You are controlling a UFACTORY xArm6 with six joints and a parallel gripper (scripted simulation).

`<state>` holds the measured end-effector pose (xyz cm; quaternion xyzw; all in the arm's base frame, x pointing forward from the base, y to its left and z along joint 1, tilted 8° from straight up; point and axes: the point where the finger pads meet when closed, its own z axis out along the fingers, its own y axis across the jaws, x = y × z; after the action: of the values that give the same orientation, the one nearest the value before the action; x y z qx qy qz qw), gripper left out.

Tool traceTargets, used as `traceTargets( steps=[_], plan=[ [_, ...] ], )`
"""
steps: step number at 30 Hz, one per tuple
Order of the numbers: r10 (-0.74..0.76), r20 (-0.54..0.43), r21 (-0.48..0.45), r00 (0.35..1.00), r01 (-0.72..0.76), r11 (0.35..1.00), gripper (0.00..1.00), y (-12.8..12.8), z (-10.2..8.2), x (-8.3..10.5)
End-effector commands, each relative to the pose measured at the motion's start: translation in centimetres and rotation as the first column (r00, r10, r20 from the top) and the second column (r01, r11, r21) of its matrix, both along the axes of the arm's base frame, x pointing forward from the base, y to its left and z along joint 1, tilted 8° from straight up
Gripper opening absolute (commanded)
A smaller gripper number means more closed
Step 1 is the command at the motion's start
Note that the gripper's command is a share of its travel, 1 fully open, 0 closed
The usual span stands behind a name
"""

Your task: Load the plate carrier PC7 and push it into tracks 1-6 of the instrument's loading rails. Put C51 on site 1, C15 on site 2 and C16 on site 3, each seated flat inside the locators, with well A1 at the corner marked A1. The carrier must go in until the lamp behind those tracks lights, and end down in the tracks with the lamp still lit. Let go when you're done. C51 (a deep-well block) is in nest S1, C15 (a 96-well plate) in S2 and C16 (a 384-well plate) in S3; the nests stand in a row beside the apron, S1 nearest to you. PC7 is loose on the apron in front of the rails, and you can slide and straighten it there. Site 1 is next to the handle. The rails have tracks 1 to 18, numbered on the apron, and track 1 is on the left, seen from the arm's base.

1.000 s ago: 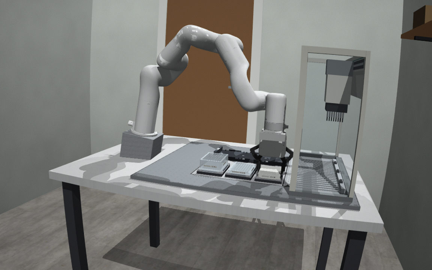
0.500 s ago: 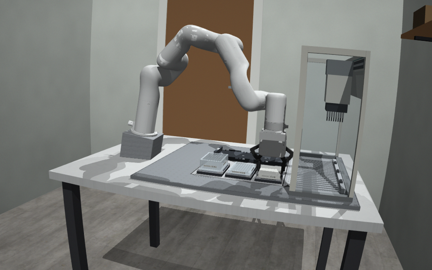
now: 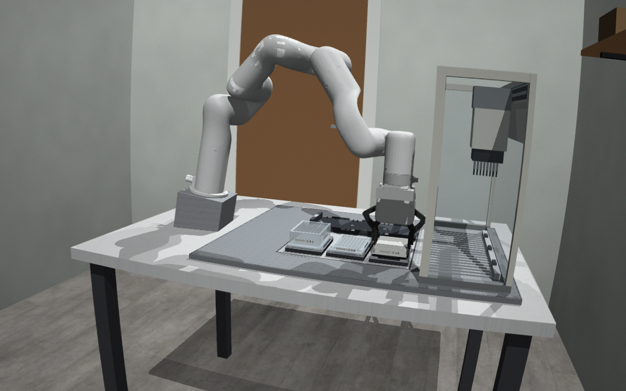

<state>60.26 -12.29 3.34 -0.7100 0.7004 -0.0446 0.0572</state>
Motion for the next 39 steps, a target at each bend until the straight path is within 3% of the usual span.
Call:
traceTargets(
  steps=[1, 20, 39],
  plan=[
    [0.0, 0.005, -0.001, 1.0, 0.0, 1.0, 0.0, 0.0, 0.5, 0.1],
    [0.0, 0.005, -0.001, 1.0, 0.0, 1.0, 0.0, -0.1, 1.3, 0.0],
    [0.0, 0.005, -0.001, 1.0, 0.0, 1.0, 0.0, -0.1, 4.1, -0.4]
  ],
)
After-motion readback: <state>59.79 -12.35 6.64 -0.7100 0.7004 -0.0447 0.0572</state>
